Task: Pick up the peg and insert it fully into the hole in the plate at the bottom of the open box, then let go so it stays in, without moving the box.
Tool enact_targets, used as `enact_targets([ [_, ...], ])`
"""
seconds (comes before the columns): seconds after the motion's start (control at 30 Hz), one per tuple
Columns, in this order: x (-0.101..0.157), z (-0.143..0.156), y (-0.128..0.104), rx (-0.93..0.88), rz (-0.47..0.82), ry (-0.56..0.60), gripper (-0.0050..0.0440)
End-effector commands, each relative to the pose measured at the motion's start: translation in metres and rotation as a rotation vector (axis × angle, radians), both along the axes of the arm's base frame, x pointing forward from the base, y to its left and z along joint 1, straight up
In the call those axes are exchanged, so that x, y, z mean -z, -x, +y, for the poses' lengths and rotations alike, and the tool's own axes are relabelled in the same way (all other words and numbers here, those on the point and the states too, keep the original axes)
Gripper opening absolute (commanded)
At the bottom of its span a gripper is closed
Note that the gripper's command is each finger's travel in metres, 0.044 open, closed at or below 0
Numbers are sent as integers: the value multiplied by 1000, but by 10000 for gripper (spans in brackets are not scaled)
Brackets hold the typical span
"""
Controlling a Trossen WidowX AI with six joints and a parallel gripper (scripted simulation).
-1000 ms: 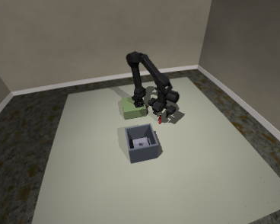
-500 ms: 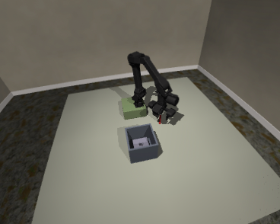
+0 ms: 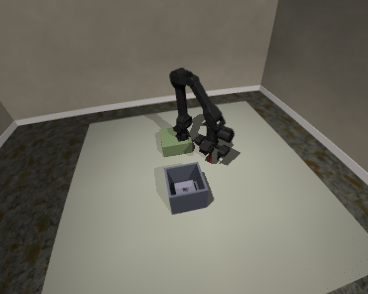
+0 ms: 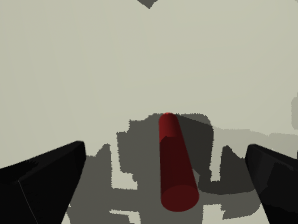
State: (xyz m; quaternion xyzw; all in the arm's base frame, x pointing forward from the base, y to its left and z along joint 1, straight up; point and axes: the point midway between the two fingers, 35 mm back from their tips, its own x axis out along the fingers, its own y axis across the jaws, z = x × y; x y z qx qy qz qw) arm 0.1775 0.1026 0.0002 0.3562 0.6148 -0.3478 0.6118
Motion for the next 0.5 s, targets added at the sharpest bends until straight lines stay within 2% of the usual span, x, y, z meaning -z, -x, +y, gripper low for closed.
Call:
enact_targets([
  [0.0,5,-1,2,5,7,6,392],
  [0.1,5,-1,2,5,7,6,320],
  [0.17,5,-1,2,5,7,6,320],
  [0.43,5,-1,2,5,7,6,128],
  [0.47,5,-1,2,5,7,6,128],
])
